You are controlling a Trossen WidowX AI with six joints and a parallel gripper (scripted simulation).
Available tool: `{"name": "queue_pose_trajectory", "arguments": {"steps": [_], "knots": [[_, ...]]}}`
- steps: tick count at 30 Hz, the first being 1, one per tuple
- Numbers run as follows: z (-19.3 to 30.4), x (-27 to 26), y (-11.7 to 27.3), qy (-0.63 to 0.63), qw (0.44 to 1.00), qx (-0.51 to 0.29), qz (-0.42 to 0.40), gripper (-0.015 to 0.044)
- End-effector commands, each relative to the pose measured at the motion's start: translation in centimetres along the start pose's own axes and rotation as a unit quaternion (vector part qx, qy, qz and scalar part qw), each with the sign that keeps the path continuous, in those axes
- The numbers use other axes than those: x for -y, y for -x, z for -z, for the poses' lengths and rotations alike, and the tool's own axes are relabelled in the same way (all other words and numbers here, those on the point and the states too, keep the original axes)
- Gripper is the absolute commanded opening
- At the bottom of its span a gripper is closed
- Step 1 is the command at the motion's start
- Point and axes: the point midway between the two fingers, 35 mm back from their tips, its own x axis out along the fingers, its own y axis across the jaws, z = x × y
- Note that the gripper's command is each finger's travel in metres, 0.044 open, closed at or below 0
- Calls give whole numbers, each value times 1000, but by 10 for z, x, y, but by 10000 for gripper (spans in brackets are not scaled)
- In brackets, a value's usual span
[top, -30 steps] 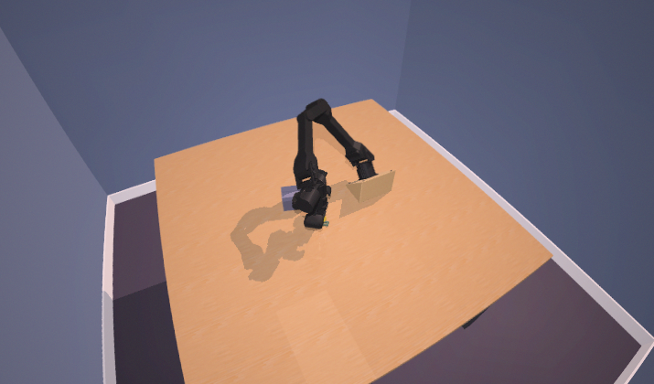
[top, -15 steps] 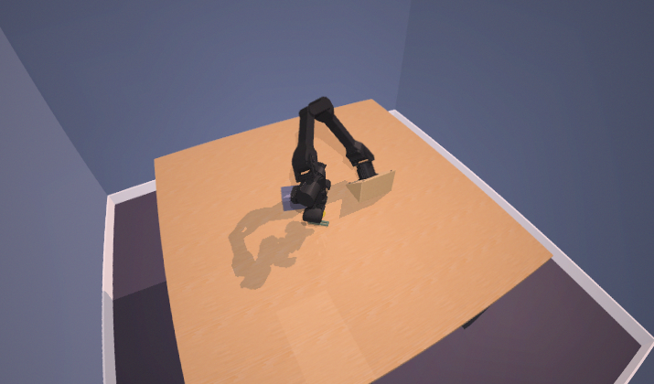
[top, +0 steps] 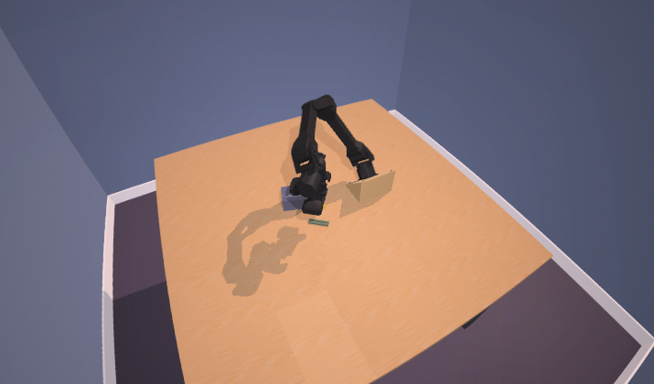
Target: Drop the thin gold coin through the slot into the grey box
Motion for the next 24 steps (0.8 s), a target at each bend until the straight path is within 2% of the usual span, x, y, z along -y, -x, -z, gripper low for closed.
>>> {"name": "queue_pose_trajectory", "arguments": {"steps": [1,7,18,24], "knots": [[0,0,12,-3,1000,-1,-2,0],[1,1,19,8,1000,-1,-2,0],[-1,6,21,175,985,-1,-2,0],[-1,6,21,178,984,-1,-2,0]]}}
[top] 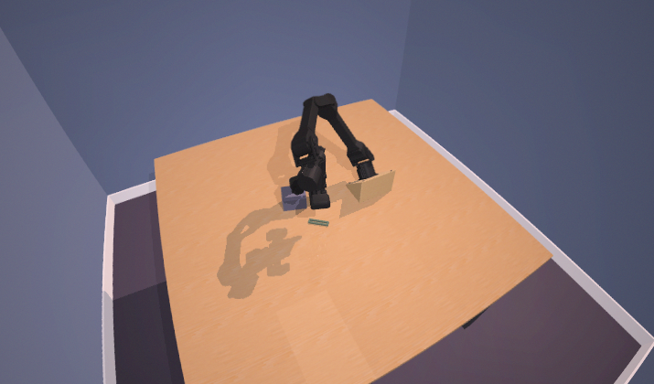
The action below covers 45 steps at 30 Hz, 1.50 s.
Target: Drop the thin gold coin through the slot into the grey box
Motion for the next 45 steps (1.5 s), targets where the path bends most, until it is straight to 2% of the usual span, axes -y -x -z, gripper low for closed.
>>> {"name": "queue_pose_trajectory", "arguments": {"steps": [1,45], "knots": [[1,1,0,11,1000,-2,0,0],[-70,83,1,10,1000,-1,0,0]]}}
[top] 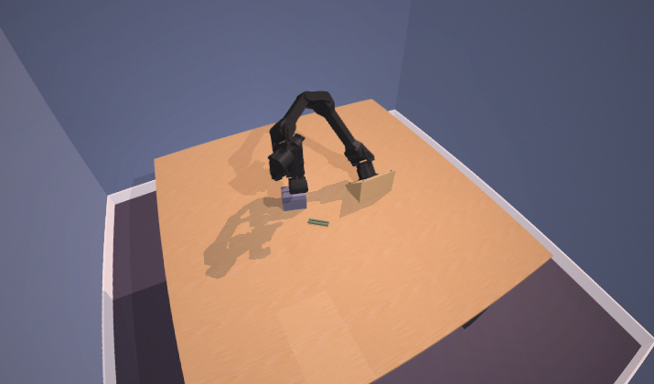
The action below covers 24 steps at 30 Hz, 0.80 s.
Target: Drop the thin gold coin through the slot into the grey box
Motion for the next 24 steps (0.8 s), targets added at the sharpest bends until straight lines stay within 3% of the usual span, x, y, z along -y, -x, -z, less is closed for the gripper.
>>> {"name": "queue_pose_trajectory", "arguments": {"steps": [1,24], "knots": [[-7,11,0,-1,1000,1,2,0],[-14,24,-1,-1,1000,1,4,0]]}}
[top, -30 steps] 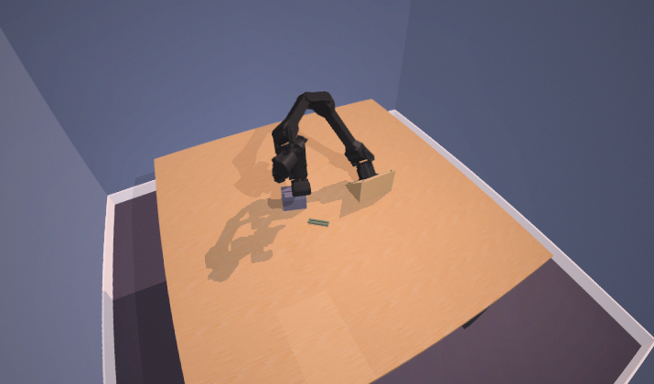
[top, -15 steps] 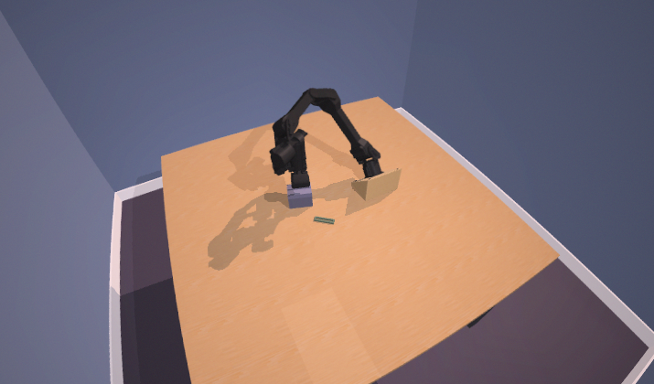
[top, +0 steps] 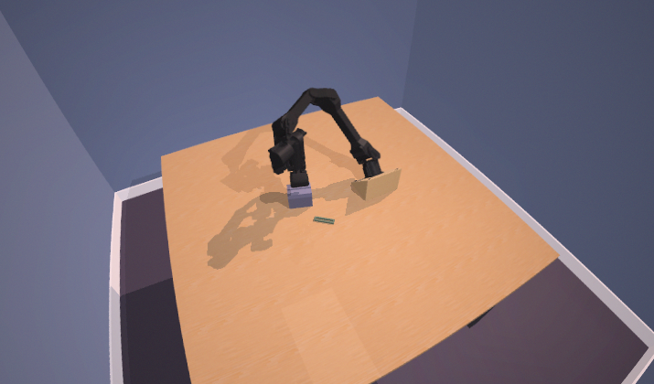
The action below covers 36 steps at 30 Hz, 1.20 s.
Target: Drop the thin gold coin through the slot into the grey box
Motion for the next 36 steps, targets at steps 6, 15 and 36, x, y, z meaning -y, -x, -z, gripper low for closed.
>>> {"name": "queue_pose_trajectory", "arguments": {"steps": [6,15,36], "knots": [[-2,3,-1,-2,1000,-1,0,0],[-5,7,-2,-3,1000,-1,0,0],[-3,6,-5,0,1000,-1,-1,0]]}}
